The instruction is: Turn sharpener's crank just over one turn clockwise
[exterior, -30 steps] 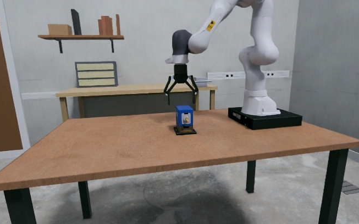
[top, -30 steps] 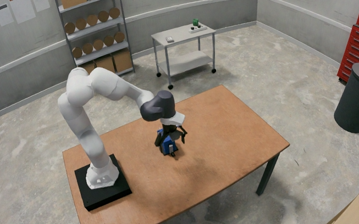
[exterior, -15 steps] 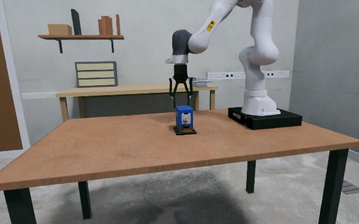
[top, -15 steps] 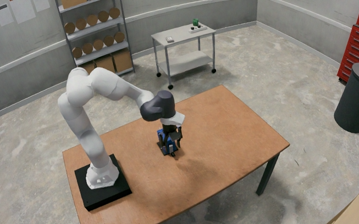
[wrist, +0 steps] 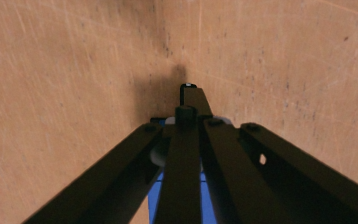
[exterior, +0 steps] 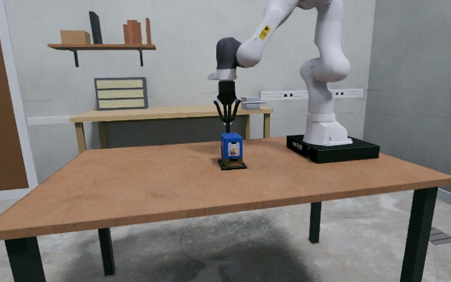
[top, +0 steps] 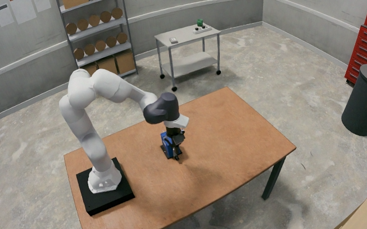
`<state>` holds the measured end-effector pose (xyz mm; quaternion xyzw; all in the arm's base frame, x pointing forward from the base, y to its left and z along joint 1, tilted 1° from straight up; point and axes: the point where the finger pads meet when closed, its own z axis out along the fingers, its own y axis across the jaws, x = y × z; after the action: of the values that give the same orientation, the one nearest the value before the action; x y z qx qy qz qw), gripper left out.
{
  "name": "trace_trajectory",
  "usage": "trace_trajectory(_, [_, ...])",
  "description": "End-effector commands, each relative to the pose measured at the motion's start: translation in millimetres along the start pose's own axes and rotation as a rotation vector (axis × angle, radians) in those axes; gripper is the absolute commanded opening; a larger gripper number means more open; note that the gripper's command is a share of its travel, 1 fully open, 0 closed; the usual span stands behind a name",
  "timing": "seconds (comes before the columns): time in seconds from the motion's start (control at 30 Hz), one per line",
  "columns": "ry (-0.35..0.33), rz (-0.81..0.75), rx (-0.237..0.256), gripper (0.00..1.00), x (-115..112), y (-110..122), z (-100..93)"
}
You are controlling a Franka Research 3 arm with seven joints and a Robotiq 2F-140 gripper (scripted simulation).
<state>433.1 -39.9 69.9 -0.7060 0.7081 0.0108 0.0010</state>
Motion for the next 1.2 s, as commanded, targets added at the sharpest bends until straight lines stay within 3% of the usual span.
trace_trajectory(0.0, [0.002,0.004,0.004,0.1,0.7,-0.9,-1.0])
trace_trajectory(0.6, [0.002,0.004,0.004,0.1,0.7,-0.9,-1.0])
trace_trajectory(0.63, [0.002,0.004,0.004,0.39,0.7,-0.9,-1.0])
trace_trajectory(1.17, [0.002,0.004,0.004,0.39,0.7,-0.9,-1.0])
